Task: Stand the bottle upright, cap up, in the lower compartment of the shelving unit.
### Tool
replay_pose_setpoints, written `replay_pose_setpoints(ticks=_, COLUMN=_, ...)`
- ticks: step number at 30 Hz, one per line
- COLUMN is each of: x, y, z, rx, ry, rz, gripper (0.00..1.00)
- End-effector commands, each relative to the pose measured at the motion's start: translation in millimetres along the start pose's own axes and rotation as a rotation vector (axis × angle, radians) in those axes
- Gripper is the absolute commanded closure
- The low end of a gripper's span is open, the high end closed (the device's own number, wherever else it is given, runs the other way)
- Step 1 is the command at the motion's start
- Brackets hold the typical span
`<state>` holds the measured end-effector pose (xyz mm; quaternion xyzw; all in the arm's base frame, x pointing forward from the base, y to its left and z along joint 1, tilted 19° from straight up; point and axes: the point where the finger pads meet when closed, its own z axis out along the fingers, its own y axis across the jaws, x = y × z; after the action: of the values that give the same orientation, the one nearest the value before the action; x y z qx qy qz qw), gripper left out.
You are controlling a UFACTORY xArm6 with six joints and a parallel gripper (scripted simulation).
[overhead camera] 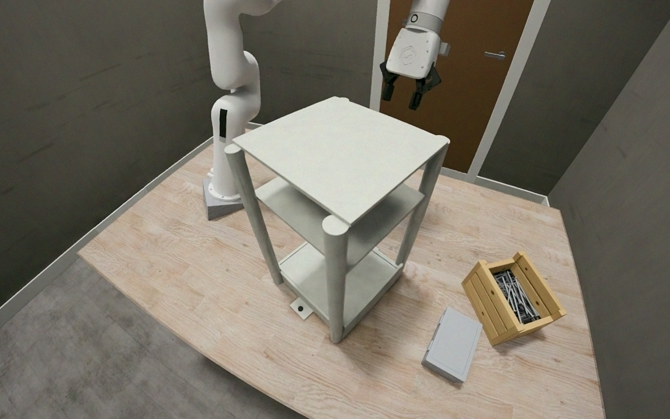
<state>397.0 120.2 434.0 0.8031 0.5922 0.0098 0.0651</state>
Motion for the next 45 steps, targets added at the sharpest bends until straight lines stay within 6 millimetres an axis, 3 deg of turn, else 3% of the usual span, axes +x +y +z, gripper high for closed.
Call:
replay_pose_setpoints(ticks=1, x=0.6, y=-0.5, z=0.8, rx=0.006, ry=-0.127, rz=-0.002, gripper=0.23)
replay_pose_setpoints(ticks=28, x=3.2, y=-2.1, z=8.4, rx=0.009, ry=-0.755, rz=-0.007, gripper=0.23)
replay_pose_setpoints(ticks=45, x=4.5, y=-2.0, z=11.9, rx=0.009, ry=-1.049, rz=-0.010, gripper=0.23)
